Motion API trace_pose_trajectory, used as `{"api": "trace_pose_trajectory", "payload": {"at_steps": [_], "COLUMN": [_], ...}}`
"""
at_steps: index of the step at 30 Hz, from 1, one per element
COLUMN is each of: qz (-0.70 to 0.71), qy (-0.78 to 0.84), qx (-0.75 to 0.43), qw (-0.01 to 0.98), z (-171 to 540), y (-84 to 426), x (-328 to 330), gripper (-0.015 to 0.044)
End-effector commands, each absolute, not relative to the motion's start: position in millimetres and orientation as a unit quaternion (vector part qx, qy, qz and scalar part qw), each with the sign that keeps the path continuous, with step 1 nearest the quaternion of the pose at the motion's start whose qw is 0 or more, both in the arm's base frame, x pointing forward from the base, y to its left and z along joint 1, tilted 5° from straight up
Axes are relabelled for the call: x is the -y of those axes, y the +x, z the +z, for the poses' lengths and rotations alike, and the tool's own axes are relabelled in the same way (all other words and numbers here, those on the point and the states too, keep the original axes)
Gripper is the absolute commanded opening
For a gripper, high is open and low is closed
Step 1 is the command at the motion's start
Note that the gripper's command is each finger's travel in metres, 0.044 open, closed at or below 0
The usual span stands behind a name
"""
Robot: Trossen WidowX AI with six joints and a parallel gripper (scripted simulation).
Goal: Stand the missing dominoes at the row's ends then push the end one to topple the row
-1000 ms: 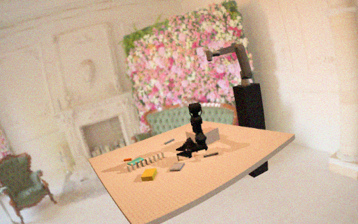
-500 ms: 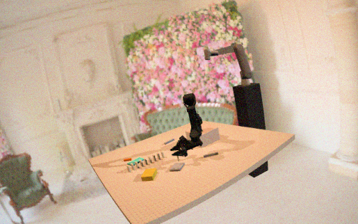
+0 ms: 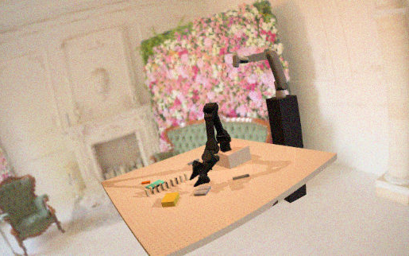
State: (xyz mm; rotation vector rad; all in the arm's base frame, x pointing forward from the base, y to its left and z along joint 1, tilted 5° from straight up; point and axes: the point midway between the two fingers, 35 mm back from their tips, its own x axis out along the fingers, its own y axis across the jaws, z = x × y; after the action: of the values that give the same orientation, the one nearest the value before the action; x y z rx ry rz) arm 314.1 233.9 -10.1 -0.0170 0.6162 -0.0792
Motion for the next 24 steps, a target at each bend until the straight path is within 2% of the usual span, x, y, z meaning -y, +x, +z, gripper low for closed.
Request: {"api": "trace_pose_trajectory", "payload": {"at_steps": [1, 15, 24], "qz": [-0.029, -0.068, -0.069], "qy": [0.075, 0.135, 0.137], "qx": [-0.547, -0.686, -0.689], "qw": [0.833, 0.711, 0.708], "z": [20, 56, 57], "y": [302, 257, 255], "x": [-208, -178, -177], "gripper": [0.044, 0.044, 0.044]}}
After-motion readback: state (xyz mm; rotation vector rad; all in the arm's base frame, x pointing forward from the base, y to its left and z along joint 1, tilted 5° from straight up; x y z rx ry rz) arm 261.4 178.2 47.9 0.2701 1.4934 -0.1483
